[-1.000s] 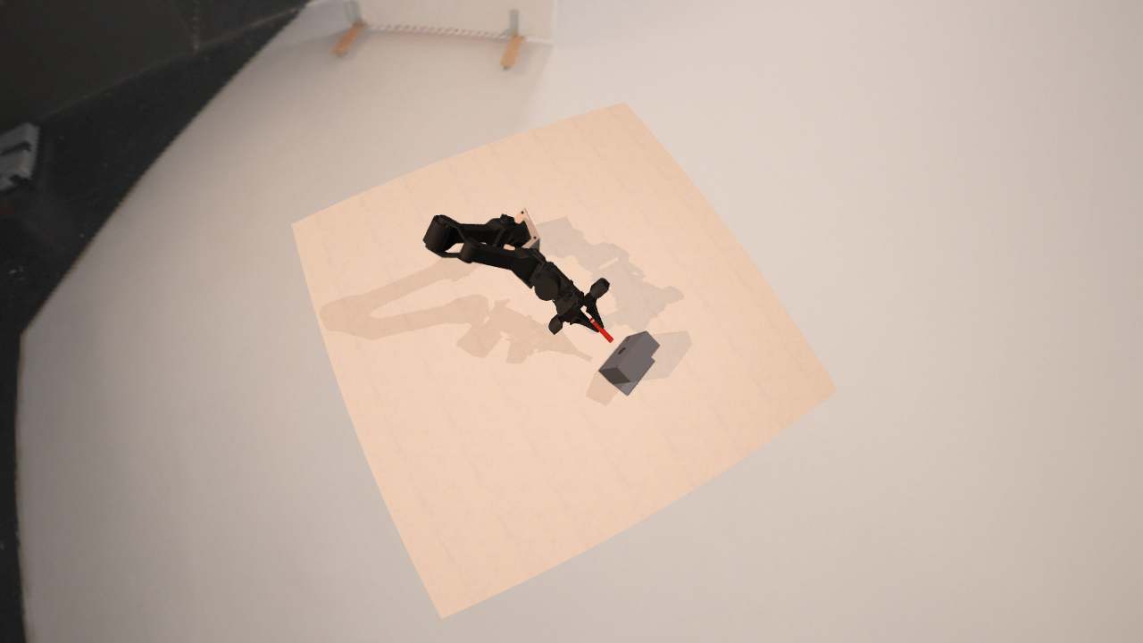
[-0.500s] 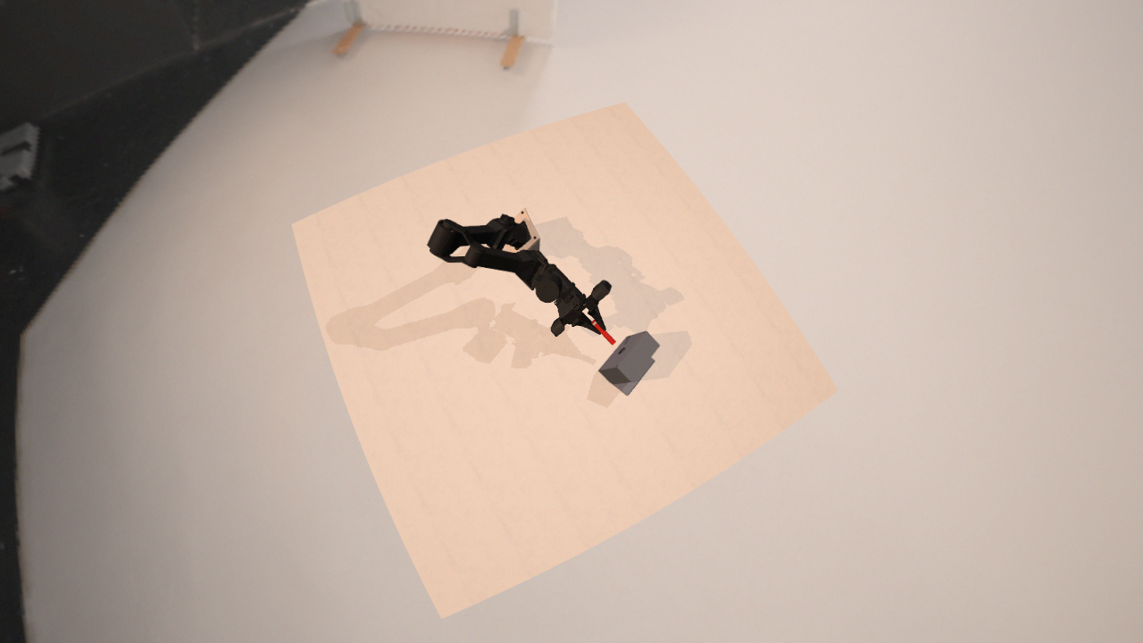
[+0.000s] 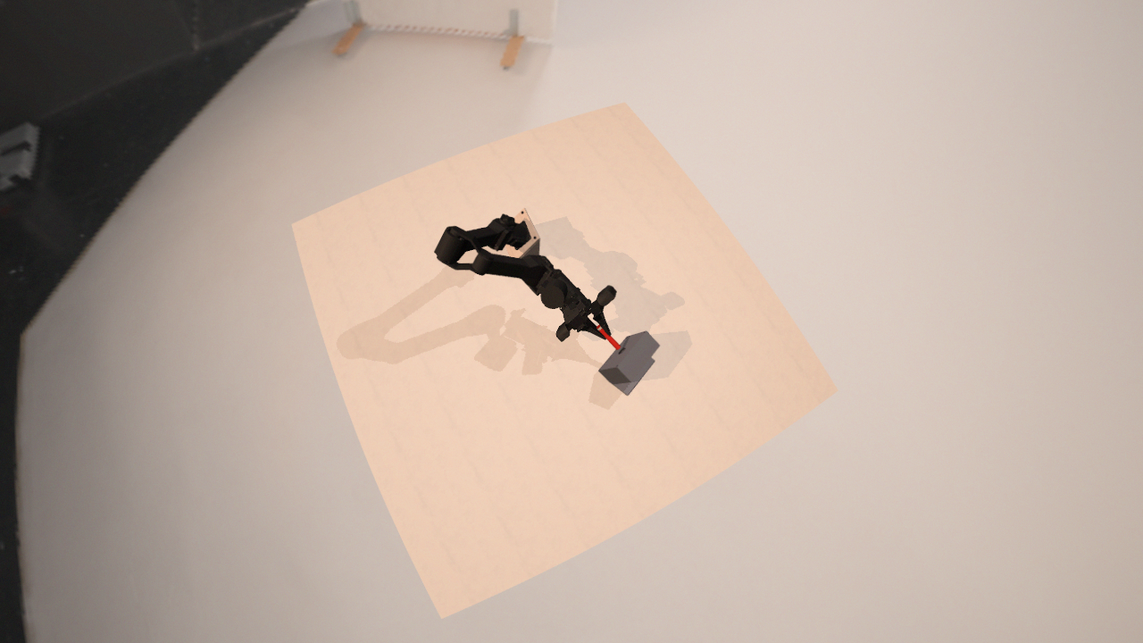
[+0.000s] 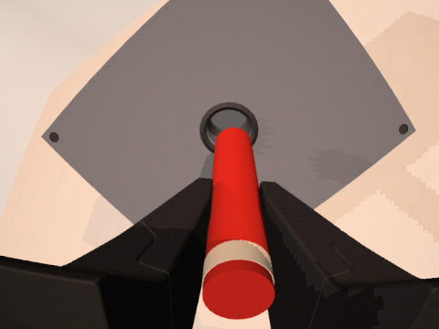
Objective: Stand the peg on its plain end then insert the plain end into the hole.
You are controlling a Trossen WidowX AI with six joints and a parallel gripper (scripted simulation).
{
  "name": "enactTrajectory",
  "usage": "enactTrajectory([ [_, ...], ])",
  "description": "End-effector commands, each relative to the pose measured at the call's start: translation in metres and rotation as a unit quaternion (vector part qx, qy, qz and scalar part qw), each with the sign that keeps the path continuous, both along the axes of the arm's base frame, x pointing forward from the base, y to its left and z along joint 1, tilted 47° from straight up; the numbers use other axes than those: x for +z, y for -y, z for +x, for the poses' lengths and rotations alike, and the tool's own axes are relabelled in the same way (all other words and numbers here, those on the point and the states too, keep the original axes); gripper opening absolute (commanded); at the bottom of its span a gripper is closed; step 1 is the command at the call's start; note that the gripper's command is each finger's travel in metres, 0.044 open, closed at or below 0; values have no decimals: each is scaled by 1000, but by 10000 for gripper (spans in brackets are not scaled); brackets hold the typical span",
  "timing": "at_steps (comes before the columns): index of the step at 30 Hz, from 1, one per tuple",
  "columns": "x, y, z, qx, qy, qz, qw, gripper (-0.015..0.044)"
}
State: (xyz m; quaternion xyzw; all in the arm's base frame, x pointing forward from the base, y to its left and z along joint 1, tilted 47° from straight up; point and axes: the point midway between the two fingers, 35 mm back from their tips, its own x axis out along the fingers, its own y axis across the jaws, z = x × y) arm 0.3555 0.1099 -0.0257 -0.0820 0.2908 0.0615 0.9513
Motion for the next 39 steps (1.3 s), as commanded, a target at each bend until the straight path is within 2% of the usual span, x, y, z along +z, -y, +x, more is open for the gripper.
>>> enactTrajectory([
  [1, -1, -2, 3, 2, 2, 0, 1000, 0],
  [39, -2, -3, 8, 0, 0, 0, 1000, 0],
])
